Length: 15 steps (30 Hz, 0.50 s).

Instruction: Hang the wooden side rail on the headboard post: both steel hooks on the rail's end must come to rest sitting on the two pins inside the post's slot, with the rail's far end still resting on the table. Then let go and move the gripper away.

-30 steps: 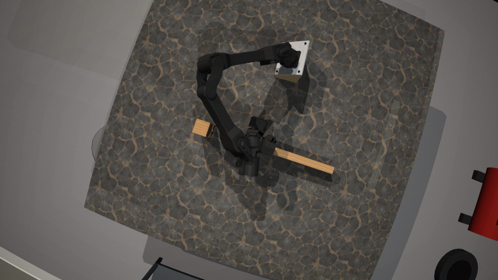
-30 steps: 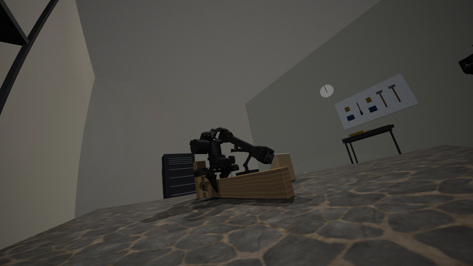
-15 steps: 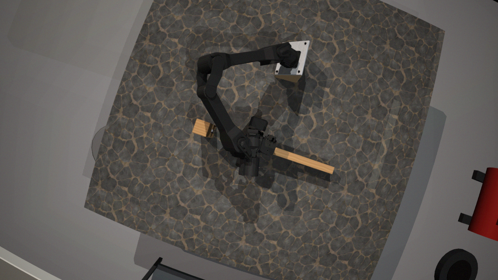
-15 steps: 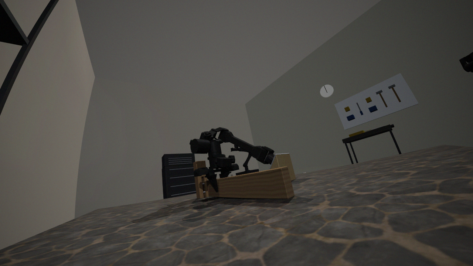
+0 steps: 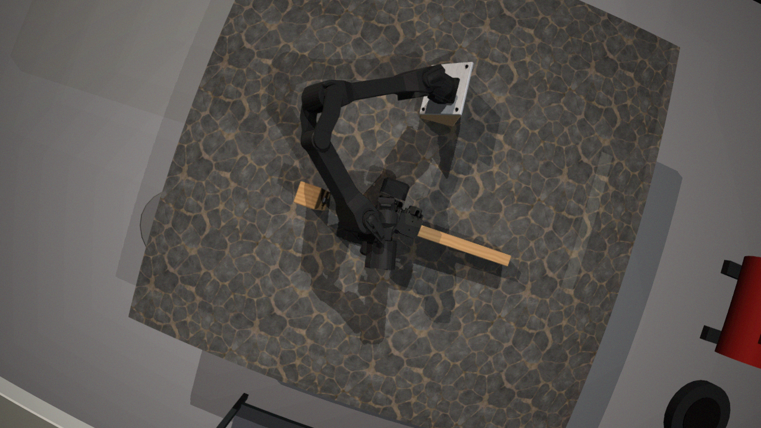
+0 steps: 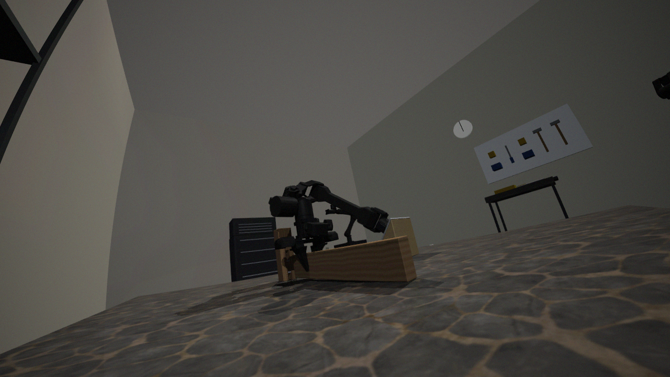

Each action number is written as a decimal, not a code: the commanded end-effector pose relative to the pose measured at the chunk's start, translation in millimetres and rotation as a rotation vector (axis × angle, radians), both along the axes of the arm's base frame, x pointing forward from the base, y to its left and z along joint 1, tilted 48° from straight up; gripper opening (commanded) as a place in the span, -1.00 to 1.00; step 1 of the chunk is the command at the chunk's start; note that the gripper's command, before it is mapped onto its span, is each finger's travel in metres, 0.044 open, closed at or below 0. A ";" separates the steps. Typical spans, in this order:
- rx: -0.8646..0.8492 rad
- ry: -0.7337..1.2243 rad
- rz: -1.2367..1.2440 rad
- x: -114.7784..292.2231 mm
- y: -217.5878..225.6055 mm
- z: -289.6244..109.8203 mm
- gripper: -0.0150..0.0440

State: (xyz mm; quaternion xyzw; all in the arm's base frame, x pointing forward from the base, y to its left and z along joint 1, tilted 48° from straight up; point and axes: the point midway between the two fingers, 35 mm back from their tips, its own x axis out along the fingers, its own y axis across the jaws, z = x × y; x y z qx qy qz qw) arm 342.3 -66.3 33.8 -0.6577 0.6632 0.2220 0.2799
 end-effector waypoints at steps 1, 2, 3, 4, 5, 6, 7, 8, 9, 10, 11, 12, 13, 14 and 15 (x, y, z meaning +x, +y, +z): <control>0.004 -0.015 0.005 3.0 4.3 2.9 -0.49; 0.004 -0.015 0.005 3.0 4.5 3.0 -0.49; 0.004 -0.015 0.005 3.0 4.6 3.2 -0.49; 0.004 -0.015 0.005 3.0 4.7 3.3 -0.49; 0.004 -0.015 0.005 3.0 4.8 3.4 -0.49; 0.004 -0.015 0.005 3.0 5.0 3.5 -0.49; 0.004 -0.015 0.005 3.0 5.1 3.6 -0.49; 0.004 -0.015 0.005 3.0 5.2 3.7 -0.49; 0.004 -0.015 0.005 3.0 5.3 3.8 -0.49; 0.004 -0.015 0.005 3.0 5.5 3.9 -0.49; 0.004 -0.015 0.005 3.0 5.6 4.0 -0.49; 0.004 -0.015 0.005 2.9 5.7 4.1 -0.49; 0.004 -0.015 0.005 2.9 5.8 4.2 -0.49; 0.004 -0.015 0.005 2.9 6.0 4.4 -0.49; 0.004 -0.015 0.005 2.9 6.1 4.5 -0.49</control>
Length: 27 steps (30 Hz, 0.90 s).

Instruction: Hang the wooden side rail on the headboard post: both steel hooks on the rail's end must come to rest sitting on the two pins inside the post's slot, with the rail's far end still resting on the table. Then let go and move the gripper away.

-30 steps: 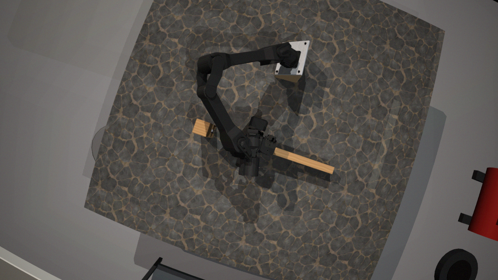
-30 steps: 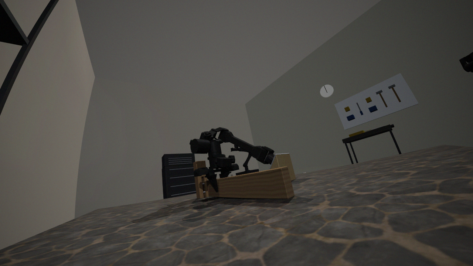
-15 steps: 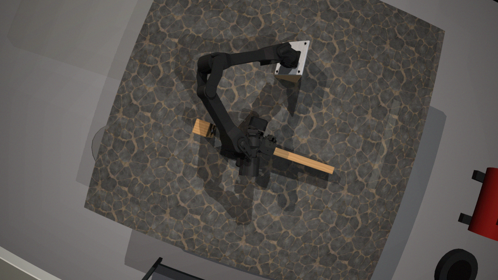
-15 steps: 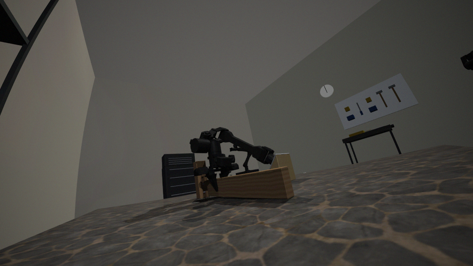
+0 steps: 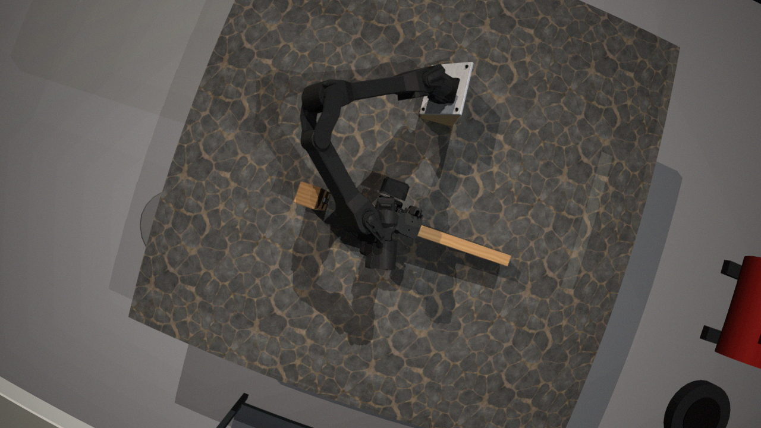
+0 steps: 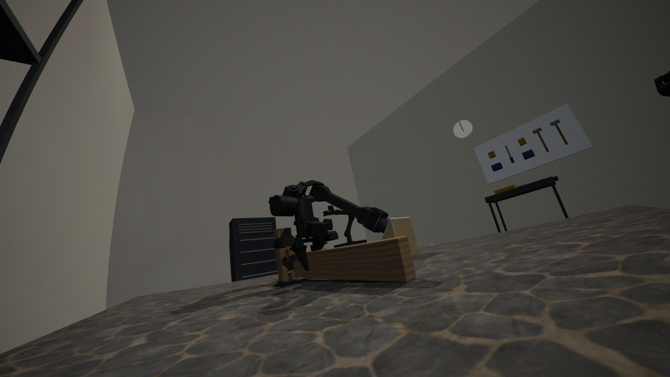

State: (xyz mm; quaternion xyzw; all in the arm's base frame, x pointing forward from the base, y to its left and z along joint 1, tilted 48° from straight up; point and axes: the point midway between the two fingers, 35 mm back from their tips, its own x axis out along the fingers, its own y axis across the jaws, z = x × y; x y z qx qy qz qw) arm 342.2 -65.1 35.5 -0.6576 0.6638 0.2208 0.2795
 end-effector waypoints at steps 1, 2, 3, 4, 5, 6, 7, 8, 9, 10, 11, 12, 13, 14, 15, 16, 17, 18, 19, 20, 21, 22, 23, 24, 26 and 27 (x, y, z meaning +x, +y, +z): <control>0.007 -0.015 0.006 3.0 5.0 2.8 -0.49; 0.007 -0.015 0.006 3.0 5.1 2.9 -0.49; 0.007 -0.015 0.006 3.0 5.3 3.0 -0.49; 0.007 -0.015 0.006 3.0 5.4 3.2 -0.49; 0.007 -0.015 0.006 3.0 5.5 3.3 -0.49; 0.007 -0.015 0.006 3.0 5.6 3.4 -0.49; 0.007 -0.015 0.006 3.0 5.8 3.5 -0.49; 0.007 -0.015 0.006 3.0 5.9 3.6 -0.49; 0.007 -0.015 0.006 3.0 6.0 3.7 -0.49; 0.007 -0.015 0.006 3.0 6.1 3.8 -0.49; 0.007 -0.015 0.006 3.0 6.2 3.9 -0.49; 0.007 -0.015 0.006 3.0 6.4 4.0 -0.49; 0.007 -0.015 0.006 3.0 6.5 4.1 -0.49; 0.007 -0.015 0.006 3.0 6.6 4.3 -0.49; 0.007 -0.015 0.006 2.9 6.7 4.4 -0.49; 0.007 -0.015 0.006 2.9 6.9 4.5 -0.49; 0.007 -0.015 0.006 2.9 7.0 4.6 -0.49; 0.007 -0.015 0.006 2.9 7.1 4.7 -0.49; 0.007 -0.015 0.006 2.9 7.2 4.8 -0.49; 0.007 -0.015 0.006 2.9 7.4 4.9 -0.49; 0.007 -0.015 0.006 2.9 7.5 5.0 -0.49; 0.007 -0.015 0.006 2.9 7.6 5.1 -0.49; 0.007 -0.015 0.006 2.9 7.7 5.2 -0.49; 0.007 -0.015 0.006 2.9 7.9 5.4 -0.49; 0.007 -0.015 0.006 2.9 8.1 5.6 -0.49; 0.007 -0.015 0.006 2.9 8.2 5.7 -0.49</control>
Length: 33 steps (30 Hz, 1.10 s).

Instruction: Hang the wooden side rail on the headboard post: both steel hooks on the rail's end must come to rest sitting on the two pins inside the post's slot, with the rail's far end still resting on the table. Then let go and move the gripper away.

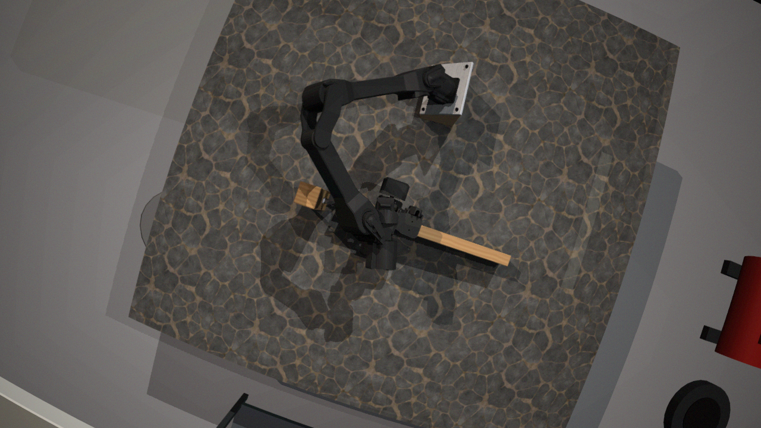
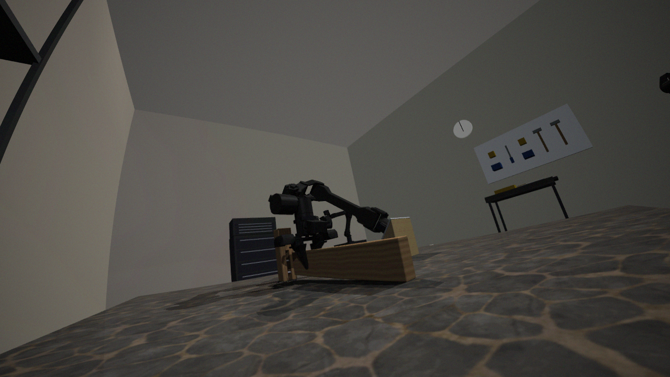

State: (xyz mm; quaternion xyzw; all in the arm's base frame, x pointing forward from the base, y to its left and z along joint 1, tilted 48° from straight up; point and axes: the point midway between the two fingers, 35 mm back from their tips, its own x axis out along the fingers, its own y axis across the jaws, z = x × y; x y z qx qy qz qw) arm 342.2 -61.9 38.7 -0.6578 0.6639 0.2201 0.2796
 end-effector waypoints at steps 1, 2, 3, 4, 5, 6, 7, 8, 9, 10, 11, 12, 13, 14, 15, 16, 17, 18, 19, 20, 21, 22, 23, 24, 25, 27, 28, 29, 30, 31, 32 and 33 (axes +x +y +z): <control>0.008 -0.014 0.007 2.8 5.2 2.6 -0.49; 0.008 -0.014 0.007 2.8 5.3 2.7 -0.49; 0.008 -0.014 0.007 2.8 5.5 2.8 -0.49; 0.008 -0.014 0.007 2.8 5.6 2.9 -0.49; 0.008 -0.014 0.007 2.8 5.7 3.1 -0.49; 0.008 -0.014 0.007 2.8 5.8 3.2 -0.49; 0.008 -0.014 0.007 2.8 6.0 3.3 -0.49; 0.008 -0.014 0.007 2.8 6.1 3.4 -0.49; 0.008 -0.014 0.007 2.8 6.2 3.5 -0.49; 0.008 -0.014 0.007 2.8 6.3 3.6 -0.49; 0.008 -0.014 0.007 2.8 6.5 3.7 -0.49; 0.008 -0.014 0.007 2.8 6.6 3.8 -0.49; 0.008 -0.014 0.007 2.8 6.7 3.9 -0.49; 0.008 -0.014 0.007 2.8 6.8 4.0 -0.49; 0.008 -0.014 0.007 2.8 7.0 4.1 -0.49; 0.008 -0.014 0.007 2.7 7.1 4.3 -0.49; 0.008 -0.014 0.007 2.7 7.2 4.4 -0.49; 0.008 -0.014 0.007 2.7 7.3 4.5 -0.49; 0.008 -0.014 0.007 2.7 7.5 4.6 -0.49; 0.008 -0.014 0.007 2.7 7.6 4.7 -0.49; 0.008 -0.014 0.007 2.7 7.7 4.8 -0.49; 0.008 -0.014 0.007 2.7 7.8 4.9 -0.49; 0.008 -0.014 0.007 2.7 8.0 5.0 -0.49; 0.008 -0.014 0.007 2.7 8.1 5.1 -0.49; 0.008 -0.014 0.007 2.7 8.2 5.2 -0.49; 0.008 -0.014 0.007 2.7 8.5 5.5 -0.49; 0.008 -0.014 0.007 2.7 8.6 5.6 -0.49; 0.008 -0.014 0.007 2.7 8.7 5.7 -0.49; 0.008 -0.014 0.007 2.7 8.8 5.8 -0.49; 0.008 -0.014 0.007 2.7 9.0 5.9 -0.49; 0.008 -0.014 0.007 2.7 9.0 5.9 -0.49; 0.008 -0.014 0.007 2.7 8.8 5.9 -0.49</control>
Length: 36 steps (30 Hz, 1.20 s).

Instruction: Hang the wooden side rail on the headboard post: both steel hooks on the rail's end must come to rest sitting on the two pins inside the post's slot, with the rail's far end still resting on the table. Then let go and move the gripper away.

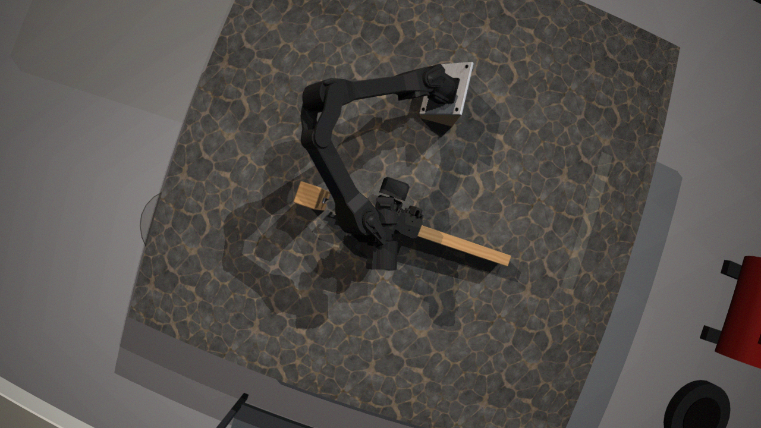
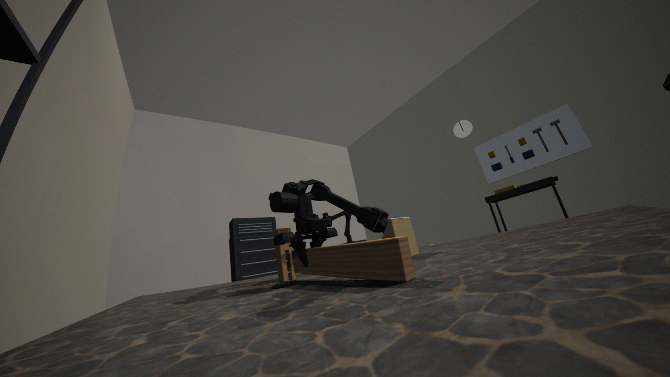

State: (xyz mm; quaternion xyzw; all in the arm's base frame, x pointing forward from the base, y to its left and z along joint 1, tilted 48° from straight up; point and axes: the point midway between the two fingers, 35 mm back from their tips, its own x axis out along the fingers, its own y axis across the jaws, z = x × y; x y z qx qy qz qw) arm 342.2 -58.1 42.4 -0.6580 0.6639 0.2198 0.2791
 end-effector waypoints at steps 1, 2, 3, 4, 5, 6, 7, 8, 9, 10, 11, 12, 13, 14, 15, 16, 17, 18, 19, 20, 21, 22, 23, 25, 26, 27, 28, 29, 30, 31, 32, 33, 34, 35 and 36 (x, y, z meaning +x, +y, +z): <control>0.009 -0.014 0.006 2.9 4.8 2.3 -0.49; 0.009 -0.014 0.006 3.0 4.7 2.3 -0.49; 0.009 -0.014 0.006 3.1 4.5 2.3 -0.49; 0.009 -0.014 0.006 3.2 4.3 2.3 -0.49; 0.009 -0.014 0.006 3.4 4.2 2.4 -0.49; 0.009 -0.014 0.006 3.5 4.0 2.4 -0.49; 0.009 -0.014 0.006 3.6 3.8 2.4 -0.49; 0.009 -0.014 0.006 3.7 3.7 2.4 -0.49; 0.009 -0.014 0.006 3.8 3.5 2.4 -0.49; 0.009 -0.014 0.006 3.9 3.4 2.5 -0.49; 0.009 -0.014 0.006 4.0 3.2 2.5 -0.49; 0.009 -0.014 0.006 4.1 3.0 2.5 -0.49; 0.009 -0.014 0.006 4.2 2.9 2.5 -0.49; 0.009 -0.014 0.006 4.3 2.7 2.5 -0.49; 0.009 -0.014 0.006 4.4 2.6 2.6 -0.49; 0.009 -0.014 0.006 4.5 2.4 2.6 -0.49; 0.009 -0.014 0.006 4.6 2.2 2.6 -0.49; 0.009 -0.014 0.006 4.7 2.1 2.6 -0.49; 0.009 -0.014 0.006 4.8 1.9 2.6 -0.49; 0.009 -0.014 0.006 4.9 1.8 2.7 -0.49; 0.009 -0.014 0.006 5.0 1.6 2.7 -0.49; 0.009 -0.014 0.006 5.2 1.4 2.7 -0.49; 0.009 -0.014 0.006 5.3 1.3 2.7 -0.49; 0.009 -0.014 0.006 5.5 1.0 2.8 -0.49; 0.009 -0.014 0.006 5.6 1.0 3.0 -0.49; 0.009 -0.014 0.006 5.7 1.0 3.1 -0.49; 0.009 -0.014 0.006 5.8 1.0 3.3 -0.49; 0.009 -0.014 0.006 5.9 1.0 3.4 -0.49; 0.009 -0.014 0.006 6.0 1.0 3.6 -0.49; 0.009 -0.014 0.006 6.1 1.0 3.8 -0.49; 0.009 -0.014 0.006 6.2 1.0 3.9 -0.49; 0.009 -0.014 0.006 6.3 1.0 4.1 -0.49; 0.009 -0.014 0.006 6.4 1.0 4.3 -0.49; 0.009 -0.014 0.006 6.5 0.9 4.4 -0.49; 0.009 -0.014 0.006 6.6 0.9 4.5 -0.49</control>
